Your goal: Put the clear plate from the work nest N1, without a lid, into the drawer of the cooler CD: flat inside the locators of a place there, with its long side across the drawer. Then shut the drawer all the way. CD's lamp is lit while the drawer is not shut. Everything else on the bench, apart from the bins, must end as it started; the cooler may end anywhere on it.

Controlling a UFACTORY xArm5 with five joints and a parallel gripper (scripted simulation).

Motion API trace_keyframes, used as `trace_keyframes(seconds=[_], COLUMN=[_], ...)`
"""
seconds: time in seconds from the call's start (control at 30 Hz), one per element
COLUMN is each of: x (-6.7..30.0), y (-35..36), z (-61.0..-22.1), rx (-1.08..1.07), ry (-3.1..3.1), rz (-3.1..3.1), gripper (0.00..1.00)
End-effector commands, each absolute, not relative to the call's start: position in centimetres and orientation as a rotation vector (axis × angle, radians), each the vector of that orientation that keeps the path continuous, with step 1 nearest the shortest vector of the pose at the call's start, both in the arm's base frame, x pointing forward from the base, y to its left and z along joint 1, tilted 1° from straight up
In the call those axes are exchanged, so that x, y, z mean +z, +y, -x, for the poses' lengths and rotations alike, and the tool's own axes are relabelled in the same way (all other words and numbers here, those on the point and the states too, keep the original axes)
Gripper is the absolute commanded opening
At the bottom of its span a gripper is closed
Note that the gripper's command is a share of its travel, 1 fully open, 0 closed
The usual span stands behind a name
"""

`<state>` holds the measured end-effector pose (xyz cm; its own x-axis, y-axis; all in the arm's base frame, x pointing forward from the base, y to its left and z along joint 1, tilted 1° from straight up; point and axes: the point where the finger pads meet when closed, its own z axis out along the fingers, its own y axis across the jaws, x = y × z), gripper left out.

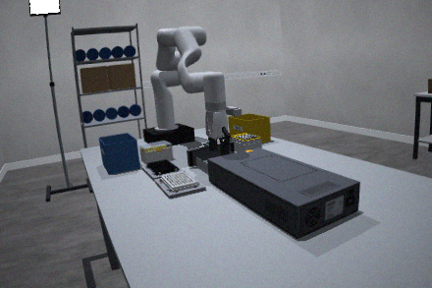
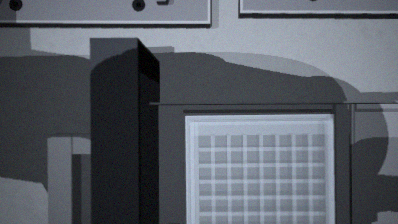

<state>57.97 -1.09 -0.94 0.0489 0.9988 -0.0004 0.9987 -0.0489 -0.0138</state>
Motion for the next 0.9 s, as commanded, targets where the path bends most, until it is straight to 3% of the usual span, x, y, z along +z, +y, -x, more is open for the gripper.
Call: trace_keyframes(seconds=[0.0,0.87], x=[0.1,3.8], y=[-1.1,-1.1], z=[-58.2,-58.2], rx=[0.013,0.013], ry=[-2.164,-2.164], rz=[2.273,2.273], gripper=[1.00,1.00])
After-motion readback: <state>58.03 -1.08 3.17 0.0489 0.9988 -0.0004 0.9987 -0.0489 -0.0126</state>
